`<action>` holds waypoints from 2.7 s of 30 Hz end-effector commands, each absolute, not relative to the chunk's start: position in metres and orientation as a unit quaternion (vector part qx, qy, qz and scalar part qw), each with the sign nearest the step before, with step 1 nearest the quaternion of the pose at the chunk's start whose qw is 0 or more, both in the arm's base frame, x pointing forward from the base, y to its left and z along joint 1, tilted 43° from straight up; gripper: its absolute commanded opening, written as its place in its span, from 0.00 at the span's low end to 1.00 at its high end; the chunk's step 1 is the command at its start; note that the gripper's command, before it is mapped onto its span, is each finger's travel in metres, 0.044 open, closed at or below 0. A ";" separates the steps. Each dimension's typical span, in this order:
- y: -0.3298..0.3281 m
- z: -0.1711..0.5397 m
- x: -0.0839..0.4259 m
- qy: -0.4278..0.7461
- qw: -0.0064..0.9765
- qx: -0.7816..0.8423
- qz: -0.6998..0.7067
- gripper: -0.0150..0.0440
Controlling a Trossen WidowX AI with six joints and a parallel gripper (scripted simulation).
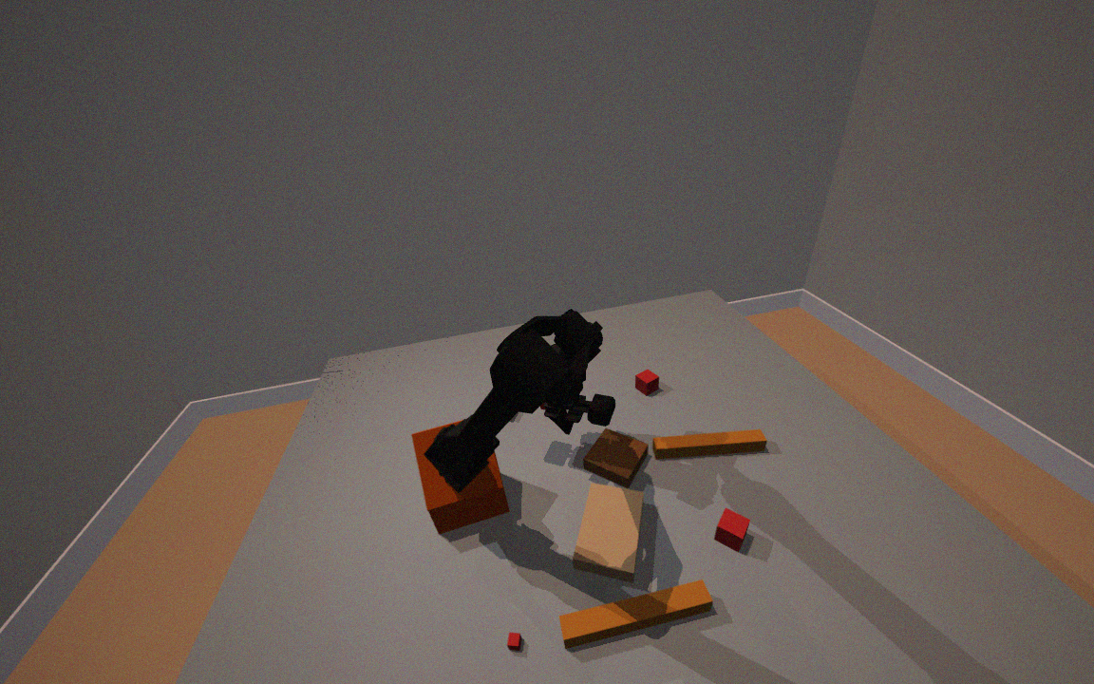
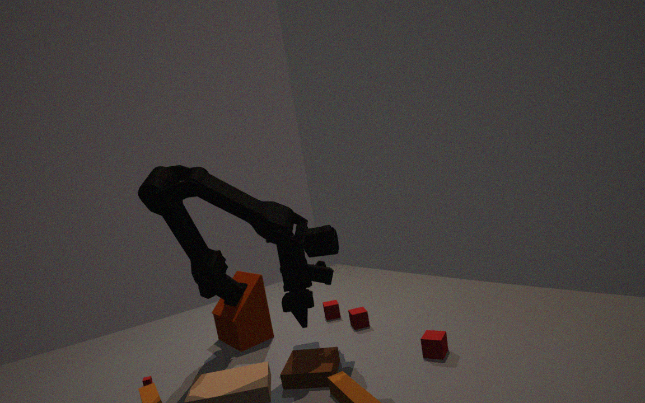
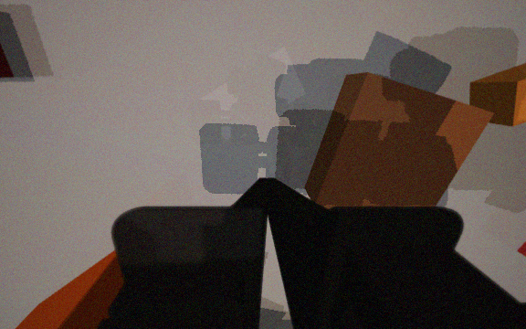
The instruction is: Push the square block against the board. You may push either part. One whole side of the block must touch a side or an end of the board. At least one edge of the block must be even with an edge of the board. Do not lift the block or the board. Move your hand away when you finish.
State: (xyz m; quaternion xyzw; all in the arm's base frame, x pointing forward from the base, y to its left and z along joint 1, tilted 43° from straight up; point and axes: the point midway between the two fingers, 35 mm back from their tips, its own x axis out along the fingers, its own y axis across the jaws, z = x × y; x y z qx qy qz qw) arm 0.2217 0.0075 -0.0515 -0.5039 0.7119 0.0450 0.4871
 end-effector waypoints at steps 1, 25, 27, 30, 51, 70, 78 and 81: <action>0.006 -0.050 0.222 0.713 0.519 -0.471 -0.004 0.25; -0.001 -0.044 0.224 0.660 0.658 -0.244 -0.270 0.25; -0.001 -0.044 0.224 0.660 0.658 -0.244 -0.270 0.25; -0.002 -0.045 0.224 0.657 0.660 -0.236 -0.277 0.25; -0.038 -0.073 0.225 0.518 0.701 0.008 -0.490 0.25; -0.051 -0.073 0.231 0.478 0.699 0.062 -0.529 0.25; -0.057 -0.067 0.239 0.479 0.699 0.062 -0.528 0.25; -0.060 -0.065 0.242 0.479 0.699 0.062 -0.528 0.25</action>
